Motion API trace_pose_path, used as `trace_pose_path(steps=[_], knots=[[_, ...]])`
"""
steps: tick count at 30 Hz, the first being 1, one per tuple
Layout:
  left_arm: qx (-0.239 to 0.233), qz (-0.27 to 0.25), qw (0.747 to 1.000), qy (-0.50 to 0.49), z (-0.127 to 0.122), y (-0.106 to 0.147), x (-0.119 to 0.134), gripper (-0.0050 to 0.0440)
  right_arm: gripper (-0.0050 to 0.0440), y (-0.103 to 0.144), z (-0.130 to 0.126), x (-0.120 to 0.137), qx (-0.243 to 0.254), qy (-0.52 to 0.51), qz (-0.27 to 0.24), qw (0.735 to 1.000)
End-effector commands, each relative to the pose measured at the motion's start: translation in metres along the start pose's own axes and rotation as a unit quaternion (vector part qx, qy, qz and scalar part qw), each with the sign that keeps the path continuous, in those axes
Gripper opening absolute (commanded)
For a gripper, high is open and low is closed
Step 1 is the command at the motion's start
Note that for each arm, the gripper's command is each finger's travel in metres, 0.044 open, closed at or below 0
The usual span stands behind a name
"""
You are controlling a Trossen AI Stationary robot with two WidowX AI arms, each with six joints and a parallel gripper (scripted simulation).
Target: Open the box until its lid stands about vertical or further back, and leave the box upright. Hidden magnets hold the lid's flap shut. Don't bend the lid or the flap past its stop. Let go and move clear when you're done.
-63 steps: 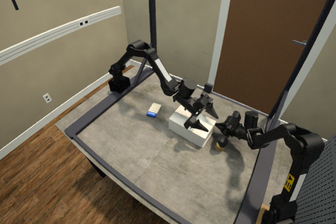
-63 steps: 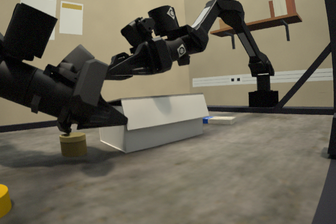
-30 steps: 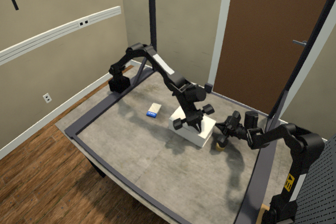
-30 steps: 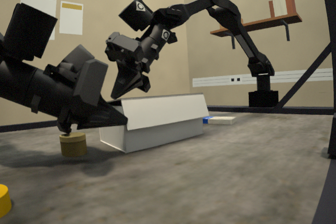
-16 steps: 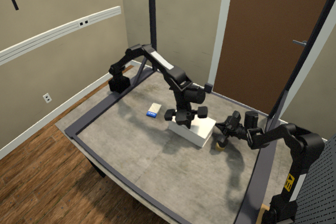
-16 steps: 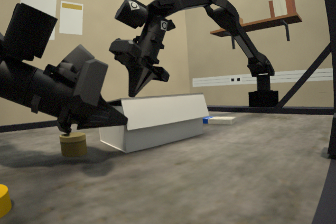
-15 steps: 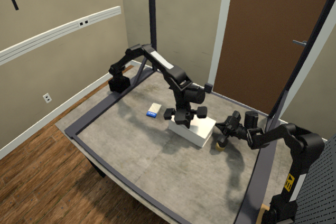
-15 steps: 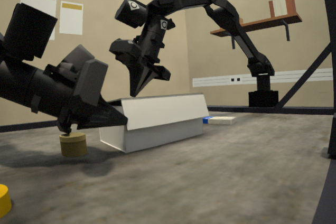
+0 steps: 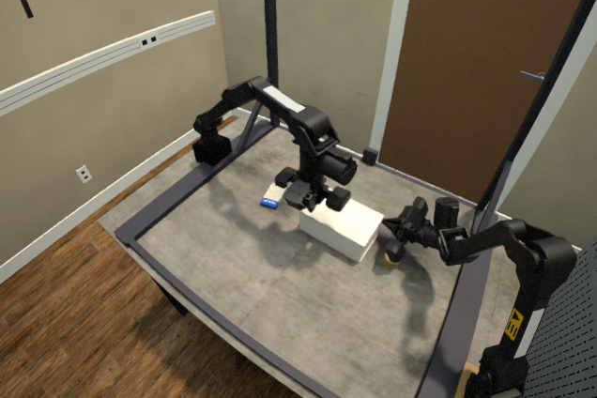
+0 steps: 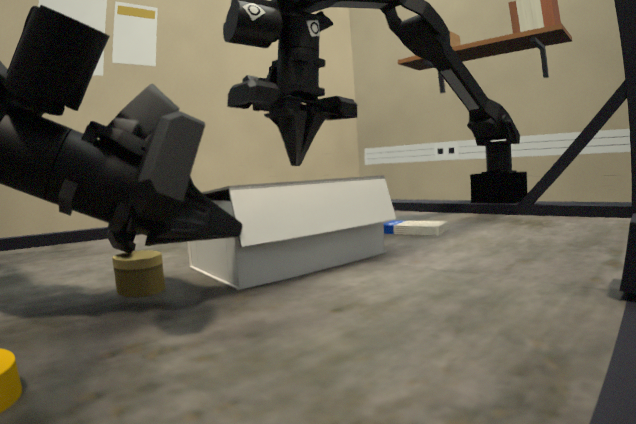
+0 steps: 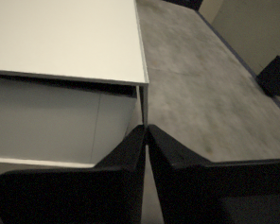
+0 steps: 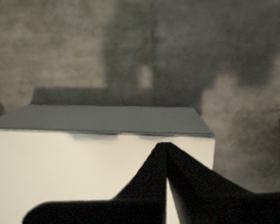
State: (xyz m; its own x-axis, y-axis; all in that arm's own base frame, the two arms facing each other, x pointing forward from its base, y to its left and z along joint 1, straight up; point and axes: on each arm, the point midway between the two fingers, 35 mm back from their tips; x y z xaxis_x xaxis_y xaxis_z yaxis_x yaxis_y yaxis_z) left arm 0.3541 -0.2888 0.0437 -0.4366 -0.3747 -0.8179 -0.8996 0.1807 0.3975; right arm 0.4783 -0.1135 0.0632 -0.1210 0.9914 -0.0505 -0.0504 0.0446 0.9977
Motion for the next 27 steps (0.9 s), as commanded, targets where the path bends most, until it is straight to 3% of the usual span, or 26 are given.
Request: trace_pose_path(steps=[1, 16, 21, 27], knots=[[0.011, -0.004, 1.000, 0.009, -0.008, 0.002, -0.007, 0.0006, -0.0050, 0.008, -0.006, 0.000, 0.019, -0.018, 0.006, 1.000], [0.011, -0.004, 1.000, 0.009, -0.008, 0.002, -0.007, 0.0006, -0.0050, 0.012, -0.005, 0.000, 0.014, -0.017, 0.004, 1.000], [0.011, -0.004, 1.000, 0.009, -0.008, 0.002, -0.007, 0.0006, -0.0050, -0.015, -0.009, 0.001, 0.020, -0.033, 0.026, 0.999], [0.011, -0.004, 1.000, 0.009, -0.008, 0.002, -0.007, 0.0006, -0.0050, -0.004, -0.005, 0.000, 0.007, -0.031, 0.021, 0.999]])
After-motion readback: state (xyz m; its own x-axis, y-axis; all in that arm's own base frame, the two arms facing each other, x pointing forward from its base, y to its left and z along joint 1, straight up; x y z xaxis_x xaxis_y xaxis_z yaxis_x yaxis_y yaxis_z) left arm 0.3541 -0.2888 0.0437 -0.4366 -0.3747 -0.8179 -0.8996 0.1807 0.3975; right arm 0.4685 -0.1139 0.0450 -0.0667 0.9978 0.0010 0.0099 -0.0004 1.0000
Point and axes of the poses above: on each arm, the point midway between the two fingers, 35 mm back from their tips, its own y axis back along the fingers, its own z axis across the jaws, x = y × z, and after that the axes turned 9 degrees about y, right-handed
